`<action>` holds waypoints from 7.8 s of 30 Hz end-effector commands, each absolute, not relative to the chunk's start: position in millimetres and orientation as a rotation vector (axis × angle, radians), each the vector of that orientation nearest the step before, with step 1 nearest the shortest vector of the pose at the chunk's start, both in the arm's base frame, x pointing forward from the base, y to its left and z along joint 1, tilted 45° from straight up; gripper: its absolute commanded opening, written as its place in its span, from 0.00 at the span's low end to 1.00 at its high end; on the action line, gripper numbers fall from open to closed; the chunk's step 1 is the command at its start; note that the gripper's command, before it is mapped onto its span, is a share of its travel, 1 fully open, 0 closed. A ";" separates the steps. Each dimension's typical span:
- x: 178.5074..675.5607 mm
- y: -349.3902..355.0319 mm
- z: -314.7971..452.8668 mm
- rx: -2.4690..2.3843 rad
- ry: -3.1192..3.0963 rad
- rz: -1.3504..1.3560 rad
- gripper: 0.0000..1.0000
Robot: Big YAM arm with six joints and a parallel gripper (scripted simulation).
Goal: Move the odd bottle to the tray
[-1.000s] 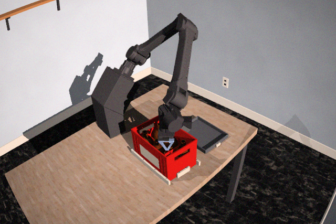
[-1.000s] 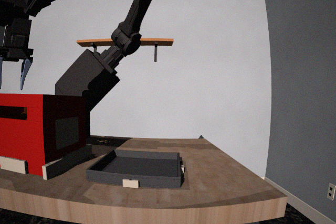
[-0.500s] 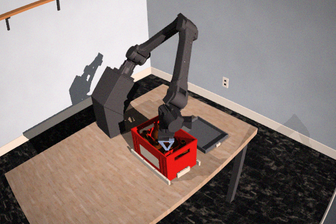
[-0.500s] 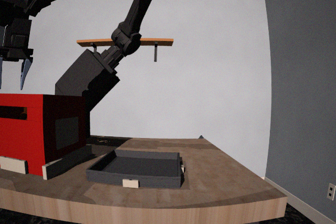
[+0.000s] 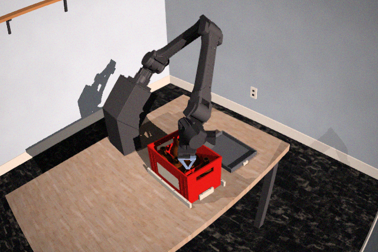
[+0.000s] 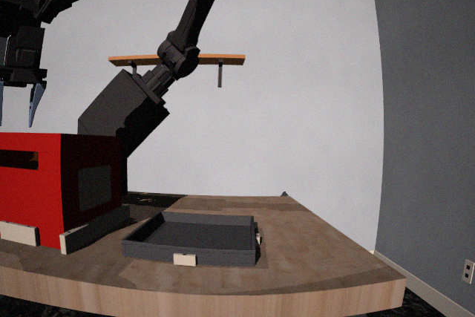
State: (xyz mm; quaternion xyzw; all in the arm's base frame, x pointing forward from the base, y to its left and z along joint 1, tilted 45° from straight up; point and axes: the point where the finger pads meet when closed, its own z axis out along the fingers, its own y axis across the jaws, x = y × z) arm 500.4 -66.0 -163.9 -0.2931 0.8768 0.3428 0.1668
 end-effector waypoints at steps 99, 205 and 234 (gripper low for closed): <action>506.4 -75.1 -173.8 -0.829 2.489 0.960 0.61; 500.1 -26.1 -208.4 -0.841 2.502 0.996 0.61; 500.1 -26.1 -208.4 -0.841 2.502 0.996 0.00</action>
